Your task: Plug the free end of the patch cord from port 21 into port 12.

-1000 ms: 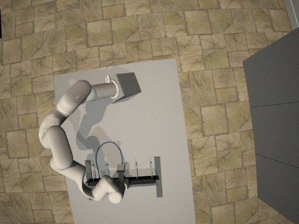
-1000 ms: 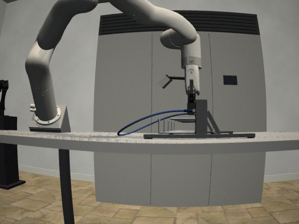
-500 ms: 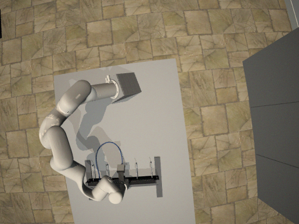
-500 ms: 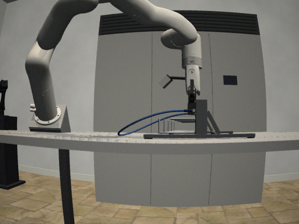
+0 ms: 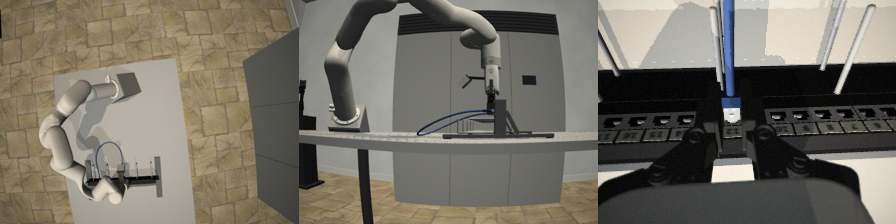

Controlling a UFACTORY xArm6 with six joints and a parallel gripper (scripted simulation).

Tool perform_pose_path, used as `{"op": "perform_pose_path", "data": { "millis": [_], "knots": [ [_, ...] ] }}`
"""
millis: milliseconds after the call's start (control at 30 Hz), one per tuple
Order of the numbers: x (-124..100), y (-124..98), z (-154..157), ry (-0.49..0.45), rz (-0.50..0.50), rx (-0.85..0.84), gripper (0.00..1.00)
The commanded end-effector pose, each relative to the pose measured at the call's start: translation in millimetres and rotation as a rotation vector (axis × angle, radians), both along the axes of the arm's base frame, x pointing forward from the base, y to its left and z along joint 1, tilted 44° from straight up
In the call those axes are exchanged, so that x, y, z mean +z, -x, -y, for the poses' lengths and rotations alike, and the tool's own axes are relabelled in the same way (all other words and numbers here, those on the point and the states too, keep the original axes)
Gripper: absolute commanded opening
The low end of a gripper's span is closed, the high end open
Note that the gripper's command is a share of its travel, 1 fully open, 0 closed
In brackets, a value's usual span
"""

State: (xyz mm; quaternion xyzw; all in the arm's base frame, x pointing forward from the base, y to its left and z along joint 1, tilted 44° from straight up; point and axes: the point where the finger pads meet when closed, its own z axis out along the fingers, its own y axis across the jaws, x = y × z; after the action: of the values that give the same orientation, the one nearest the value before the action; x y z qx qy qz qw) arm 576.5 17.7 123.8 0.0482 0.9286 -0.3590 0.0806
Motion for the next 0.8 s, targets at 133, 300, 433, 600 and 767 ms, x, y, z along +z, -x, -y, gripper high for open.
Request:
{"op": "perform_pose_path", "data": {
  "millis": [133, 300, 433, 600, 767],
  "knots": [
    [1.1, -0.4, -1.3, -0.001, 0.002, 0.002, 0.0],
    [1.0, -0.4, -1.3, -0.001, 0.002, 0.002, 0.0],
    [0.9, -0.7, -0.9, -0.001, 0.002, 0.002, 0.38],
    [0.9, -0.6, -0.9, -0.001, 0.002, 0.002, 0.38],
    [0.9, -0.6, -1.0, -0.001, 0.002, 0.002, 0.38]
  ]
}}
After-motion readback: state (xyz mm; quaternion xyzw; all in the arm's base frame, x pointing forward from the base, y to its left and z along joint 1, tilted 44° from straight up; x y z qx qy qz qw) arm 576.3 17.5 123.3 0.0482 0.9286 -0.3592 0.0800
